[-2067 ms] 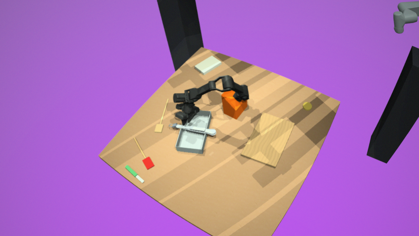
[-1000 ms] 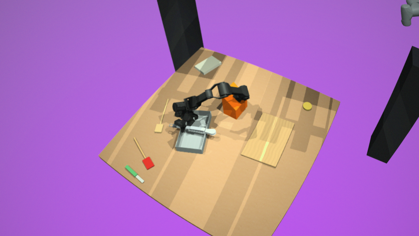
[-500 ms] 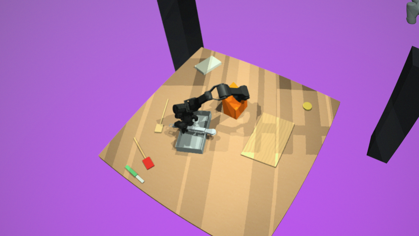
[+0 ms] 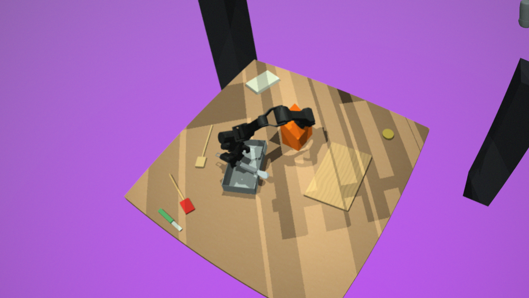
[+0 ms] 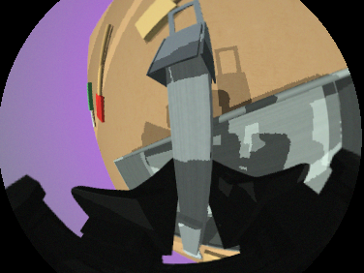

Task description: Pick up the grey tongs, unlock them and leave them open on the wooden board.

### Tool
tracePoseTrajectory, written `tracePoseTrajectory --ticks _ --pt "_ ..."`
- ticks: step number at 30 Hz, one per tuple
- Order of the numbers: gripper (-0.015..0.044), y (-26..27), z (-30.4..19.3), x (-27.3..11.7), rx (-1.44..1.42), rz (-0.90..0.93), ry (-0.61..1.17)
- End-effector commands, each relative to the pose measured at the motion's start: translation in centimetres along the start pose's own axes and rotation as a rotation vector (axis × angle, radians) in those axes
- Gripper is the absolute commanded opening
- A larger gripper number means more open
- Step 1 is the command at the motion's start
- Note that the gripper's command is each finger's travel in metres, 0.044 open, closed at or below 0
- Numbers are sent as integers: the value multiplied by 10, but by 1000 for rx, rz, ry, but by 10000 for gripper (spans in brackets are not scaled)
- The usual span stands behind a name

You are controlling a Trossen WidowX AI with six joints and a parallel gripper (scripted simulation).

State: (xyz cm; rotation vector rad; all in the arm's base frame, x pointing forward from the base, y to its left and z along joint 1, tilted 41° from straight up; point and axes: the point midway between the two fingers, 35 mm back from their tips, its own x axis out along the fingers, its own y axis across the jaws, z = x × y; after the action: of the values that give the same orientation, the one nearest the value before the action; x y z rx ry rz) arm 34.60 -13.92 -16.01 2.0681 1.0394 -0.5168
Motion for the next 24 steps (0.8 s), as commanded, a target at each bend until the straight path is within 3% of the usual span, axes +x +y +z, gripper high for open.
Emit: tracePoseTrajectory --ticks 1,5,11,24 --pt "-50 0 0 0 -1 0 1" --pt "-150 4 1 -6 -1 -1 0" --pt "-150 38 1 -63 2 -5 -5" --pt "-150 39 1 -66 2 -5 -5"
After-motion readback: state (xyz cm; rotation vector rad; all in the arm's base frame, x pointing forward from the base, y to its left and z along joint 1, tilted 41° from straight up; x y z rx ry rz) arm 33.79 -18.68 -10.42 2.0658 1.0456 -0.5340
